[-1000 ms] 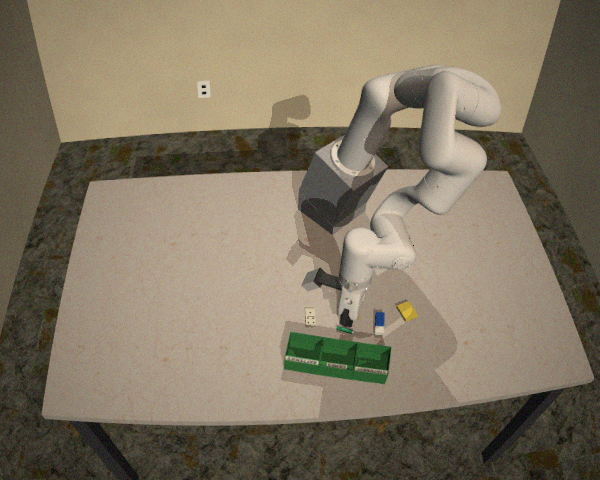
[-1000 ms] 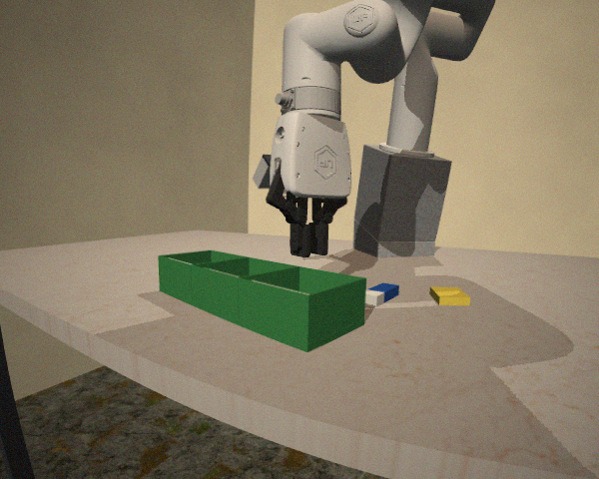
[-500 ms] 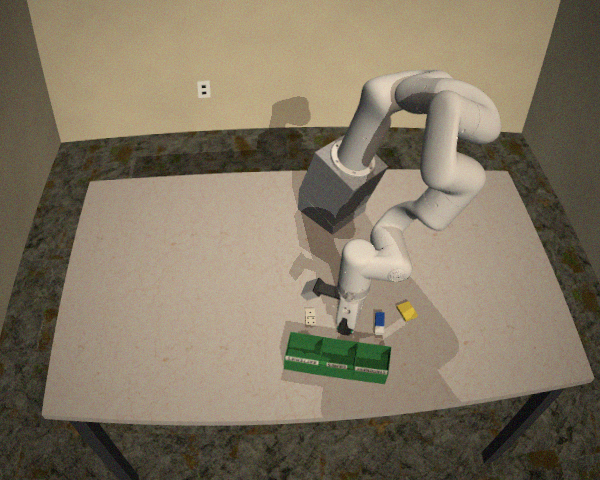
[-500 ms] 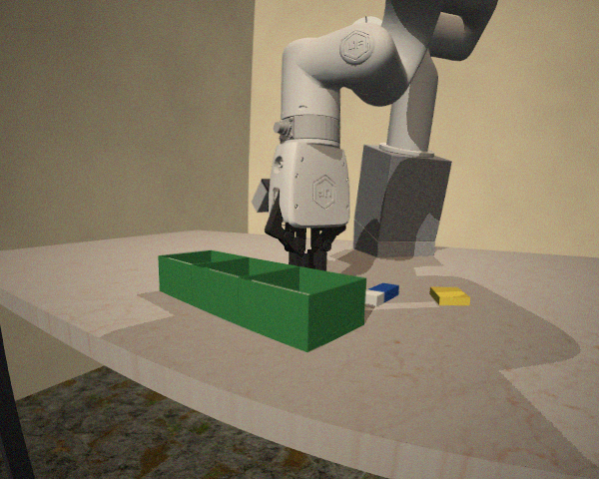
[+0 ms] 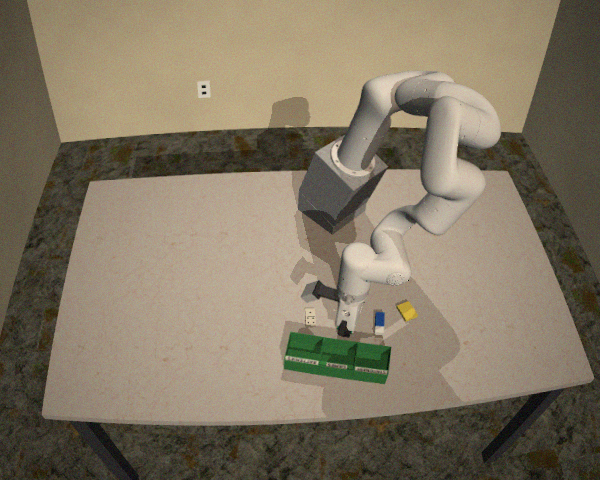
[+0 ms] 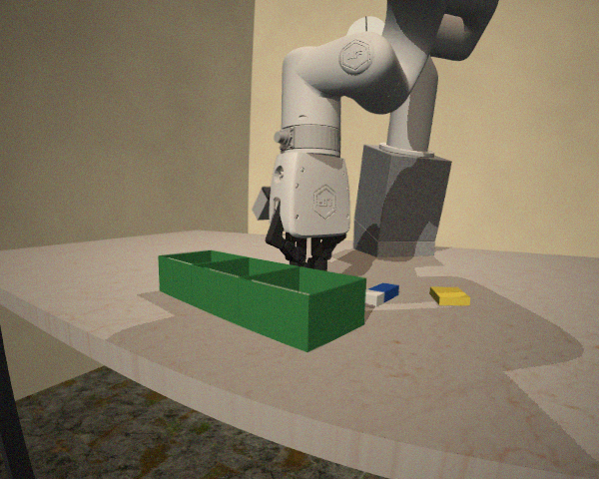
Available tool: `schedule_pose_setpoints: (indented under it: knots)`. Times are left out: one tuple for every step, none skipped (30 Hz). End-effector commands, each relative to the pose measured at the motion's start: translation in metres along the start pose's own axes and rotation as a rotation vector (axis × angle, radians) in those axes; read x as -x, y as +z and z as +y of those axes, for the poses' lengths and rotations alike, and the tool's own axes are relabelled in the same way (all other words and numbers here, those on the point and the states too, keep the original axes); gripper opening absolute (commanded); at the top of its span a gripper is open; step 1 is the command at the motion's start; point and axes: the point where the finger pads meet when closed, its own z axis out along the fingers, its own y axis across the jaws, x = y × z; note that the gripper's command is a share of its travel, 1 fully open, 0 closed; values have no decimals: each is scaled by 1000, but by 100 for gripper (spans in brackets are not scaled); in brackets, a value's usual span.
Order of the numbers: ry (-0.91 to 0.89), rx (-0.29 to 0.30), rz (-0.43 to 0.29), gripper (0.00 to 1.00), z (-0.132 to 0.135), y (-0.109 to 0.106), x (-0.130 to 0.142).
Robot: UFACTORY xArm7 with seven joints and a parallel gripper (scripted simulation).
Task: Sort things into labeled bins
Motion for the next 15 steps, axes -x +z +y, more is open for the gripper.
schedule_pose_setpoints:
  knots:
    - [1, -3, 0, 23, -1, -1, 0]
    - [1, -3, 0, 23, -1, -1, 0]
    - [1, -3, 0, 23, -1, -1, 0]
    - [1, -3, 0, 23, -1, -1, 0]
    - [1, -3, 0, 0, -1, -1, 0]
    - [1, -3, 0, 0, -1, -1, 0]
    - [1, -3, 0, 0, -1, -1, 0]
    - [1, -3, 0, 0, -1, -1, 0]
    - [1, -3, 0, 0, -1, -1, 0]
    - [1, -3, 0, 0, -1, -1, 0]
    - [1, -3, 0, 0, -1, -1, 0]
    - [1, -3, 0, 0, -1, -1, 0]
    - [1, -3, 0, 0, -1, -1, 0]
    - [1, -3, 0, 0, -1, -1, 0]
    - [1, -3, 0, 0, -1, -1, 0]
